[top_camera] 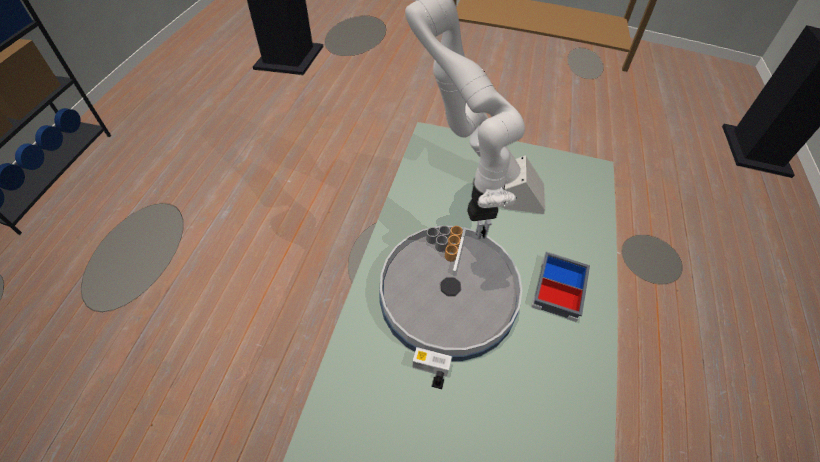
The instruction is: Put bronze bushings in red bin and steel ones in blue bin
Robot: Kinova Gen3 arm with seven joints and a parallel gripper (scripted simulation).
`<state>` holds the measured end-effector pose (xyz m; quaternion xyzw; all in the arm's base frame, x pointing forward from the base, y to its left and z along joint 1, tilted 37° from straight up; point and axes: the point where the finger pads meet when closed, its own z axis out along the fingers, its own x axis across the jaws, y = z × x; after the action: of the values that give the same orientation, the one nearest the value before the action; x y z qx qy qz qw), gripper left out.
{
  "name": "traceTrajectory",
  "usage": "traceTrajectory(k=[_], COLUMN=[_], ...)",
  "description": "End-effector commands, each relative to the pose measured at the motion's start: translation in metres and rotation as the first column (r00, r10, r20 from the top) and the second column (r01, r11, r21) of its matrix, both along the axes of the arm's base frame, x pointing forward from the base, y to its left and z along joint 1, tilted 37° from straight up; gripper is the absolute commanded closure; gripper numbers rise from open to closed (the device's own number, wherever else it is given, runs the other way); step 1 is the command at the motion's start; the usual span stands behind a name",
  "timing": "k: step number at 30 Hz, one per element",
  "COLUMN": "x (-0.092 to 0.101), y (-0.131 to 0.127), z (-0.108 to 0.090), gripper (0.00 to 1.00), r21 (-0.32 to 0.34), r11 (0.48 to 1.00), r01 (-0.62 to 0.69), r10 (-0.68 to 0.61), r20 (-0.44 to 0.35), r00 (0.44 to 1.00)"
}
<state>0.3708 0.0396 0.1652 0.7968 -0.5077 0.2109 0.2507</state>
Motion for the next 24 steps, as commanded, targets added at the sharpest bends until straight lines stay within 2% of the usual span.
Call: traceTrajectory(k=[1, 3, 6, 8, 10, 13, 18, 19, 22, 23, 24], x=[-0.003, -0.003, -0.006, -0.006, -0.007, -0.007, -0.010, -0.011, -0.011, -0.012, -0.012], y=[-0.014, -0.014, -0.034, -0.034, -0.048, -0.048, -0.078, -0.081, -0.081, -0.088, -0.088], z=[-0.001, -0.001, -0.006, -0.006, -0.009, -0.009, -0.018, -0.018, -0.018, -0.020, -0.020], gripper=[0.66, 0.66, 0.66, 0.66, 0.66, 0.66, 0.66, 0.66, 0.66, 0.66, 0.66], r21=[0.010, 0.010, 0.014, 0.014, 0.029, 0.029, 0.095, 0.103, 0.103, 0.124, 0.124], r11=[0.999, 0.999, 0.978, 0.978, 0.949, 0.949, 0.837, 0.829, 0.829, 0.798, 0.798], r01=[-0.046, -0.046, -0.210, -0.210, -0.315, -0.315, -0.538, -0.550, -0.550, -0.590, -0.590], r10=[0.047, 0.047, 0.208, 0.208, 0.310, 0.310, 0.520, 0.531, 0.531, 0.567, 0.567], r20=[-0.068, -0.068, -0.194, -0.194, -0.275, -0.275, -0.444, -0.456, -0.456, -0.487, -0.487], r00=[0.997, 0.997, 0.959, 0.959, 0.910, 0.910, 0.730, 0.714, 0.714, 0.664, 0.664])
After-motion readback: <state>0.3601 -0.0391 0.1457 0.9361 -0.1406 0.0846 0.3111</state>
